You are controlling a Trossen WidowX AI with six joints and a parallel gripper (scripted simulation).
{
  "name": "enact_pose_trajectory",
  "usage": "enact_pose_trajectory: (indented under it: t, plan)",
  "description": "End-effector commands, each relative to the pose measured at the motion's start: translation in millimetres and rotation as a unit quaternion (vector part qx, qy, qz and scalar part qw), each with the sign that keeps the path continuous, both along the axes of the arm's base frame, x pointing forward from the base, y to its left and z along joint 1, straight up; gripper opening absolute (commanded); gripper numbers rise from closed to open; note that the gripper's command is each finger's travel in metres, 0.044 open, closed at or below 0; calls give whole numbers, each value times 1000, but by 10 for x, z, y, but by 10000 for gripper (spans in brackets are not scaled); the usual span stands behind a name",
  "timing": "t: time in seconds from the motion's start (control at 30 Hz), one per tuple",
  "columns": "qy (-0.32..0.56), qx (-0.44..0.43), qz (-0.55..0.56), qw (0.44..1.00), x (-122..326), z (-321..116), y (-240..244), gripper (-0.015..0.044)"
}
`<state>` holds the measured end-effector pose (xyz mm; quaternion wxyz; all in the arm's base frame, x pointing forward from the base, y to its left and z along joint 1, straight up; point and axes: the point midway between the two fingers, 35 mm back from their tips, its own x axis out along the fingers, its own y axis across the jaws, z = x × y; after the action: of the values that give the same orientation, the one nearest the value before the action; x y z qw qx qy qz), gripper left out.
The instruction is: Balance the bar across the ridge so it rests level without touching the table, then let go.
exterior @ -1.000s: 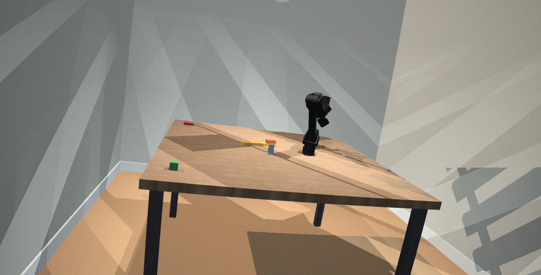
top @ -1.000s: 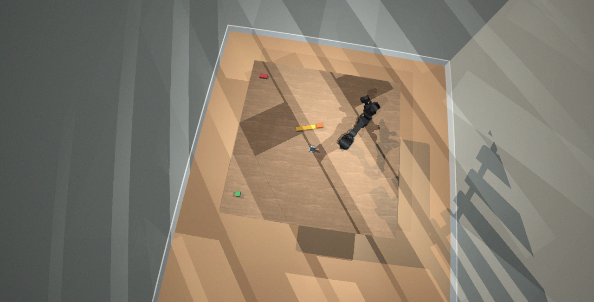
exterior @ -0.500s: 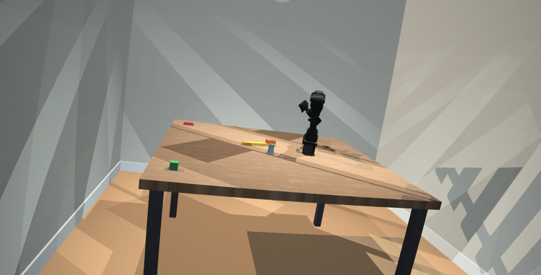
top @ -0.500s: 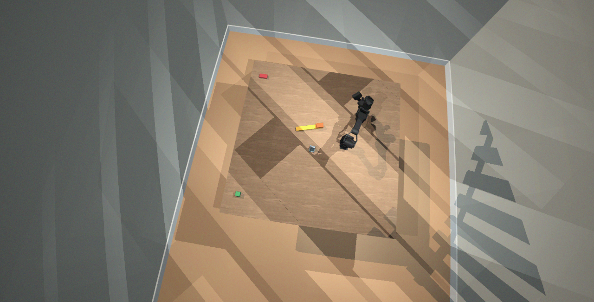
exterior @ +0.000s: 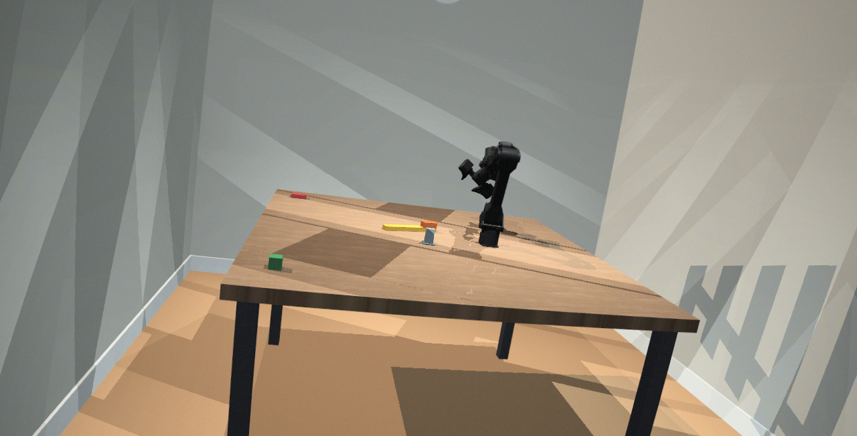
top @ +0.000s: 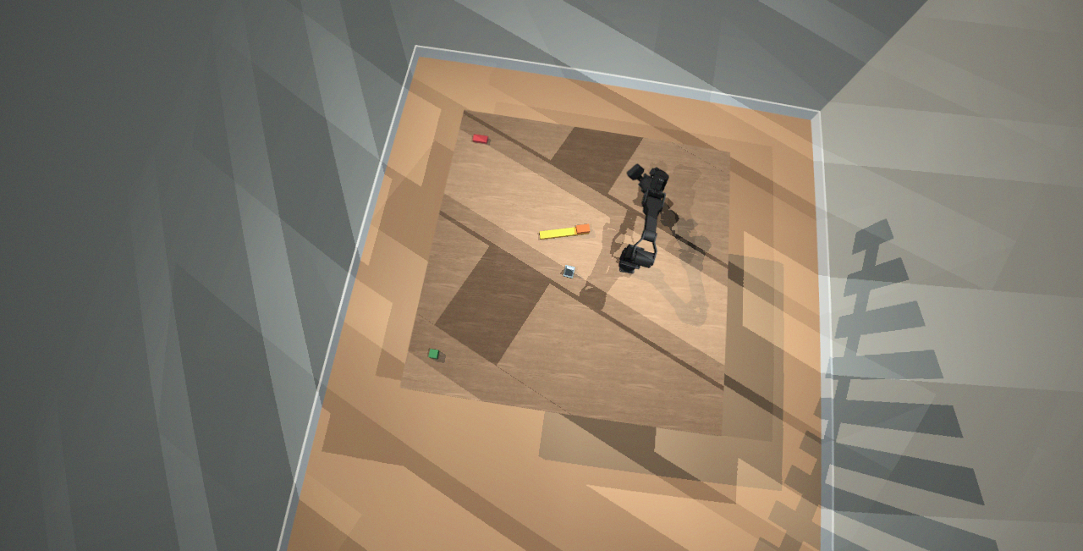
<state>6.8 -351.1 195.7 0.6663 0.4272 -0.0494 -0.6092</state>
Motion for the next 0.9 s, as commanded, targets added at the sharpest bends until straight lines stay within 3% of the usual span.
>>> enact_pose_trajectory:
  t: [0.0,0.87]
  plan:
    - [20,16,33,999,190,-55,-10,315]
    - [164,80,282,942,1404,-293,275,315]
